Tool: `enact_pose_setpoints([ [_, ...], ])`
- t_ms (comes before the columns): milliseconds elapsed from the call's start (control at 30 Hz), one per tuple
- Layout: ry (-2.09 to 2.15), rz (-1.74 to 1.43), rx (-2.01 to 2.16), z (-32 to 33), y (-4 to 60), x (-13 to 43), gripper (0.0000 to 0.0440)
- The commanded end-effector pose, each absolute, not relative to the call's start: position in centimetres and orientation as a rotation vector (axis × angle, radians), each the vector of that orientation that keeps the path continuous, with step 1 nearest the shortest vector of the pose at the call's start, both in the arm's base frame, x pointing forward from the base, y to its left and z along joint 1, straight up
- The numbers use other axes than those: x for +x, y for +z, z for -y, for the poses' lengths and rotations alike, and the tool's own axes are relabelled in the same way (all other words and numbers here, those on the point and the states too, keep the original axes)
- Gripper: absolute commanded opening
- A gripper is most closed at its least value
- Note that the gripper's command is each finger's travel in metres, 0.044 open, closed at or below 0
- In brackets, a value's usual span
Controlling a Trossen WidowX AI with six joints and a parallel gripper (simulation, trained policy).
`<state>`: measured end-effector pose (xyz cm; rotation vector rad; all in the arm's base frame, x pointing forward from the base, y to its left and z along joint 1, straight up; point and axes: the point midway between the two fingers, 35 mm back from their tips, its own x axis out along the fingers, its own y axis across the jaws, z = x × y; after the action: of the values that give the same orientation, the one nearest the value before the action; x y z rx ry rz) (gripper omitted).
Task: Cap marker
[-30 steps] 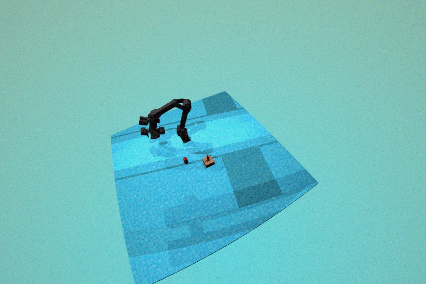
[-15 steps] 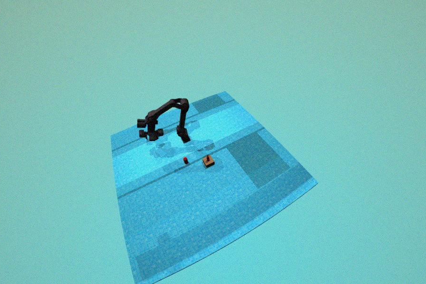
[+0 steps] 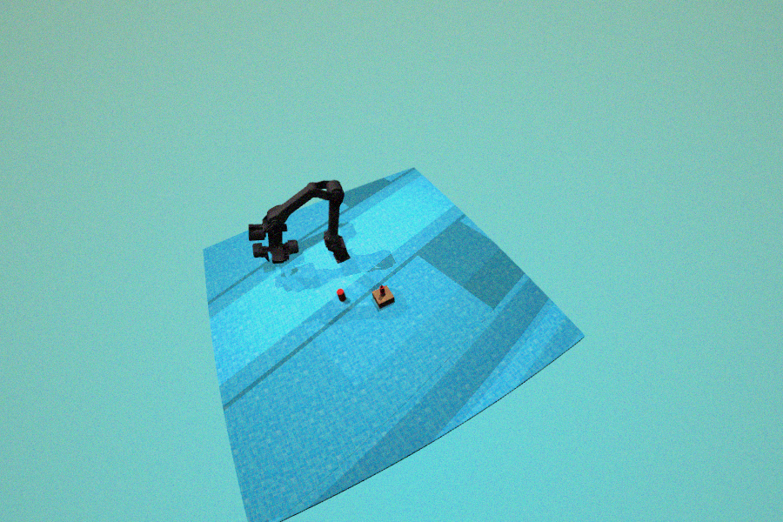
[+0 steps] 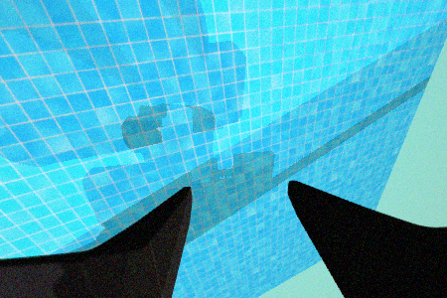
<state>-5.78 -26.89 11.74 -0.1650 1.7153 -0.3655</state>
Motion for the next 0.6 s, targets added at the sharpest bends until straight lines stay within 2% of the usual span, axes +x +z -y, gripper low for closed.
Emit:
enact_pose_setpoints([
  [0,-0.366,-1.714,-0.163,27.3,11.9,-5.4,0.0305],
  [567,-0.343,-1.694,-0.152,28.6,11.9,-2.7,0.0305],
])
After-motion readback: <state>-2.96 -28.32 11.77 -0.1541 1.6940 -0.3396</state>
